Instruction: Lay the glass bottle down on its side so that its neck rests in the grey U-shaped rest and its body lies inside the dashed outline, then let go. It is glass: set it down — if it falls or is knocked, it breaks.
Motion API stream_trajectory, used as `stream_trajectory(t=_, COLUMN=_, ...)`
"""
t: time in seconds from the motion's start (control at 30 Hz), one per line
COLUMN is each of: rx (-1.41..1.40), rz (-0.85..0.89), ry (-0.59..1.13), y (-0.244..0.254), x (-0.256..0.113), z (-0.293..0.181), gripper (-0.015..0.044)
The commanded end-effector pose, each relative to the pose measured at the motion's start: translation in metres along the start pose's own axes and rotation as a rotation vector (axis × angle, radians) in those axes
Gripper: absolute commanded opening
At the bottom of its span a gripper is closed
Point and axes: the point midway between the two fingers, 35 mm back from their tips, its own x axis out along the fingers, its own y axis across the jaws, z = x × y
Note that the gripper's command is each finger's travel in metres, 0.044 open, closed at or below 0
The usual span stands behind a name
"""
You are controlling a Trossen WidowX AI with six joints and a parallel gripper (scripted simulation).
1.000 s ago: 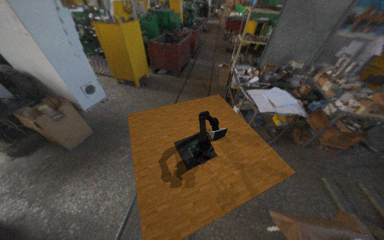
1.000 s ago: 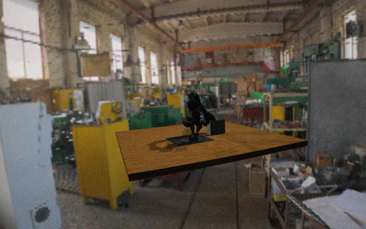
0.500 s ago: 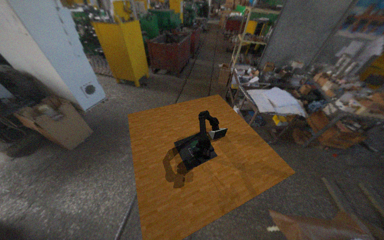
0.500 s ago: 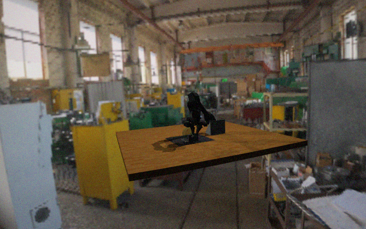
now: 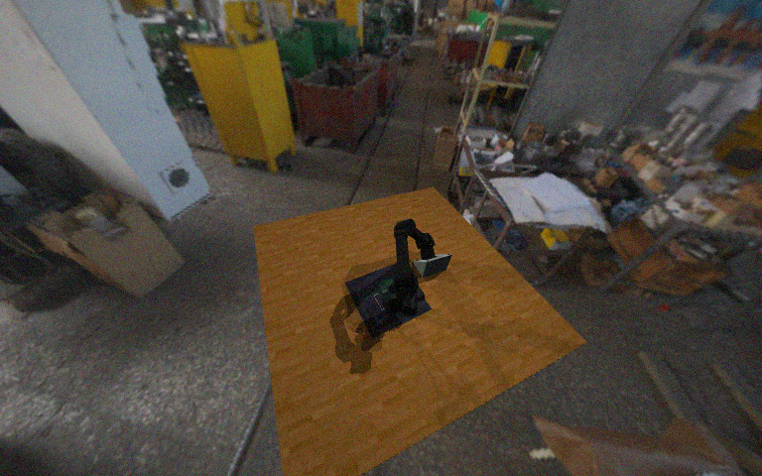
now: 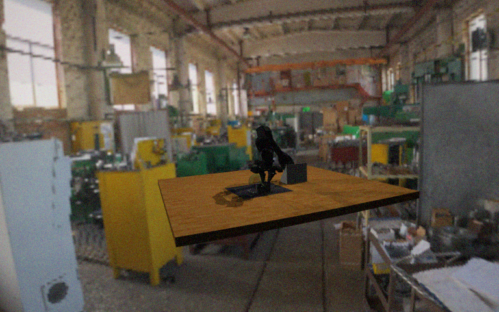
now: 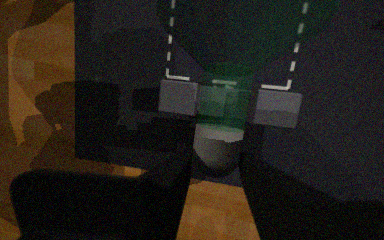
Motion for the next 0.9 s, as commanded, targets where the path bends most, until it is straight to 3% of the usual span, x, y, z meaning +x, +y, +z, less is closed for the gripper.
stream_trajectory(t=0.0, rx=-0.001, rz=-0.001, ry=-0.001, y=0.000, x=0.000, z=0.000, gripper=0.0155)
stream_trajectory(t=0.37, rx=-0.001, rz=-0.001, ry=-0.001, y=0.000, x=0.000, z=0.000, gripper=0.0440)
stream_trajectory(t=0.63, rx=0.038, rz=-0.090, ry=0.125, y=0.009, x=-0.057, z=0.012, gripper=0.0440)
stream_trajectory(t=0.87, rx=0.039, rz=-0.094, ry=0.129, y=0.006, x=-0.064, z=0.012, gripper=0.0440)
